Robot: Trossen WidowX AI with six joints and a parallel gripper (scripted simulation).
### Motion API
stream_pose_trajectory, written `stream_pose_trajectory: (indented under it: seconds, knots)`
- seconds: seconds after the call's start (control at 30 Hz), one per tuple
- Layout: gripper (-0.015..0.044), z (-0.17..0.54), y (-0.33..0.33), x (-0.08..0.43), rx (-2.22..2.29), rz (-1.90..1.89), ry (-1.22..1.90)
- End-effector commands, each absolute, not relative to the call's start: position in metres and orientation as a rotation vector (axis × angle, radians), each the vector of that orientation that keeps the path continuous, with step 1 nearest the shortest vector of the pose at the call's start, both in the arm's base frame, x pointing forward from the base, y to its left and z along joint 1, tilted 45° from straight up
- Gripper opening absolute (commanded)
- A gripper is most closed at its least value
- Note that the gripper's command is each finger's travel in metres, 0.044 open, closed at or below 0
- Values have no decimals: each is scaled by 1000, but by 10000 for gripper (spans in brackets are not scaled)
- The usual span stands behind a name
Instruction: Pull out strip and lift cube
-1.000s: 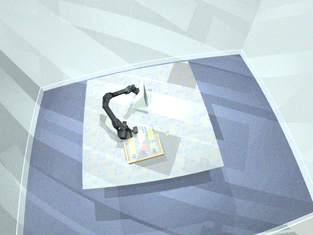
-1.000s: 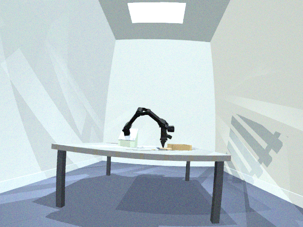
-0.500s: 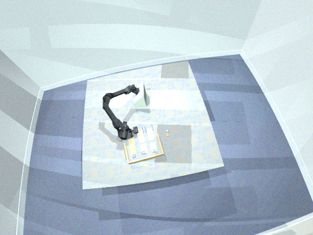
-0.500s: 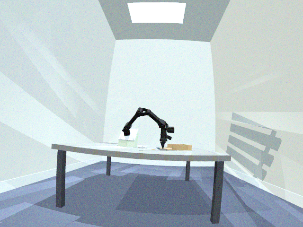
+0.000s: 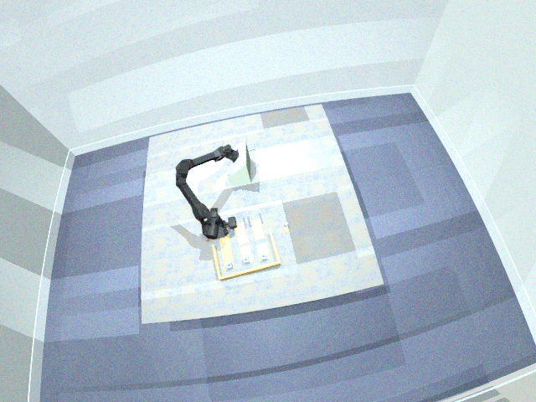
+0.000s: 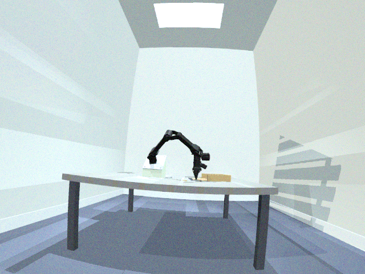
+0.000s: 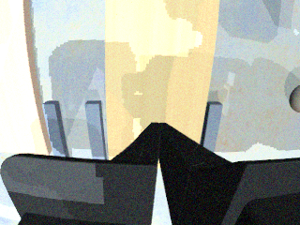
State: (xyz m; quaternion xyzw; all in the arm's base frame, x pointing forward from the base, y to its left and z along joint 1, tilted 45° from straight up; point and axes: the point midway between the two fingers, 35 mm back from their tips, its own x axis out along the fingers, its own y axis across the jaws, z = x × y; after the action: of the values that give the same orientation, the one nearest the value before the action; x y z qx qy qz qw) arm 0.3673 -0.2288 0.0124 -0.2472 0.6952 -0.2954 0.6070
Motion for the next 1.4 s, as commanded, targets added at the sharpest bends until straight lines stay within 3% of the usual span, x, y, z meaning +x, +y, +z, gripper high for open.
stream_pose_trajectory:
  seconds: [0.0, 1.37]
  knots:
    - [0, 10, -229, 367, -571, -678, 1610]
    - [0, 8, -232, 368, -571, -678, 1610]
